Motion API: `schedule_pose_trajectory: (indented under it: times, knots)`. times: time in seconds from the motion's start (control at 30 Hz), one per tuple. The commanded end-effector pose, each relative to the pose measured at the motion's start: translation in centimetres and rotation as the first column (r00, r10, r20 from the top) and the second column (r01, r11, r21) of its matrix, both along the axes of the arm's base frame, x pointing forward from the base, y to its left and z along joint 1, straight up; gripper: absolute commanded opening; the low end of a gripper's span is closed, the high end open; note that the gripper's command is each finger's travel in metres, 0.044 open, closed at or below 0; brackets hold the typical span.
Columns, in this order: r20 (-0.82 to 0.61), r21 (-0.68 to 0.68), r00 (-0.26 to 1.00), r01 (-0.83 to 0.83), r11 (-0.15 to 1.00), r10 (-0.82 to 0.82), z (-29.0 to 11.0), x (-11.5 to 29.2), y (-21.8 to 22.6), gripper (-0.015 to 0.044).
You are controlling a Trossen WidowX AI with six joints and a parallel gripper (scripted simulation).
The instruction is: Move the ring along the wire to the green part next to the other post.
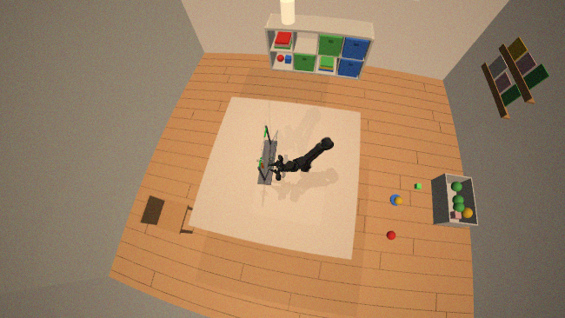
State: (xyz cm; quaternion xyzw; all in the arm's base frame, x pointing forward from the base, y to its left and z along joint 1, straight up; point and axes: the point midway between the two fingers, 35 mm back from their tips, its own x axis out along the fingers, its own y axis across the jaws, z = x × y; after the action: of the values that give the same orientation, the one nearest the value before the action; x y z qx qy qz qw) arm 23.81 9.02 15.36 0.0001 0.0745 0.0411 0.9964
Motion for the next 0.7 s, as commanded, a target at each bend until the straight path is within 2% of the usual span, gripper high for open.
schedule_pose_trajectory:
  times: [0.0,0.23,0.57,0.67]
  knots:
    - [0.0,0.002,1.0,0.006,1.0,-0.006,0.0,0.0,-0.1,0.016]
    - [0.0,0.002,1.0,0.006,1.0,-0.006,0.0,0.0,-0.1,0.016]
    - [-0.001,0.0,1.0,0.0,1.0,0.0,0.8,-4.9,-0.5,0.0423]
    - [0.0,0.0,1.0,0.0,1.0,0.0,0.8,-5.0,-0.5,0.044]
